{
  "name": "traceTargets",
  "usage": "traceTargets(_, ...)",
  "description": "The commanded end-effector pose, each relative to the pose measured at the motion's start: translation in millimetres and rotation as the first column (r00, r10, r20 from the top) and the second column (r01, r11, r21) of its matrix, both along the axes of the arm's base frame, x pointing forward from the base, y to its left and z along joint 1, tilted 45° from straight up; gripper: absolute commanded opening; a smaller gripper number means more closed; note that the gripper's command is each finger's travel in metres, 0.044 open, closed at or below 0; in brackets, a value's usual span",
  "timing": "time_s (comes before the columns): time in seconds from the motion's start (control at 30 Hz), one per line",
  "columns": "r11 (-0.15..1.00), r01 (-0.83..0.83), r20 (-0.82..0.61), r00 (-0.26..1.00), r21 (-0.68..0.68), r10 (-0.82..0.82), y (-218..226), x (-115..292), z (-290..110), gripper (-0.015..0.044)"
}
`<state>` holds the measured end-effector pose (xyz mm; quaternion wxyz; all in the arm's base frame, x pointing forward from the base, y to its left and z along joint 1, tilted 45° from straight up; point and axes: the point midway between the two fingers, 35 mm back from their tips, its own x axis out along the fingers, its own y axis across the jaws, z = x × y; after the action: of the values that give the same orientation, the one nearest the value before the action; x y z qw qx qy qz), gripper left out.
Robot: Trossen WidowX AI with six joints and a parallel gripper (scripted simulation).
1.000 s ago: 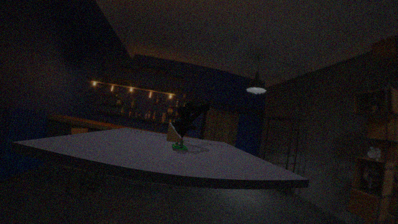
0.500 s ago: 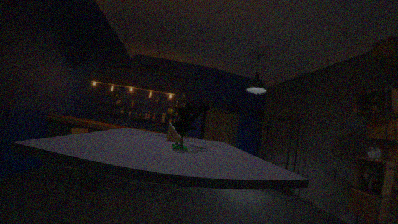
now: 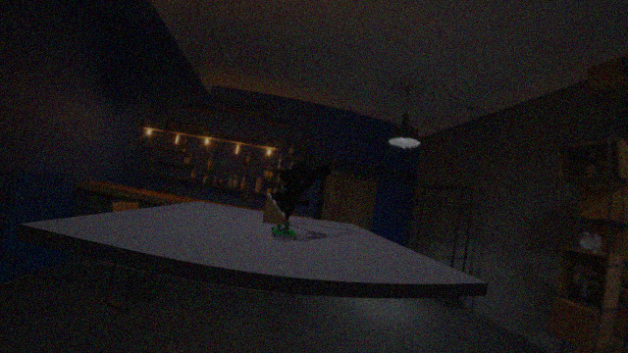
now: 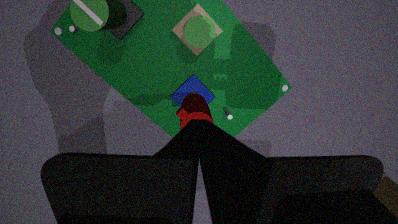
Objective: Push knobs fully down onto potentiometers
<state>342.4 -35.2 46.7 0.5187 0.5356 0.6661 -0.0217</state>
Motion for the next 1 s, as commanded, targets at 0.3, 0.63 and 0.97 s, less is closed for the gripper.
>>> traceTargets(0.3,1.0,0.005,-0.002,1.0,0.006,-0.005,0.1,0.3,0.4,0.0)
traceTargets(0.63,1.0,0.005,-0.001,1.0,0.006,-0.004,2.5,0.7,-2.0,0.0)
traceTargets(0.97,1.0,0.004,-0.001,1.0,0.006,-0.004,2.9,0.8,-2.3,0.0)
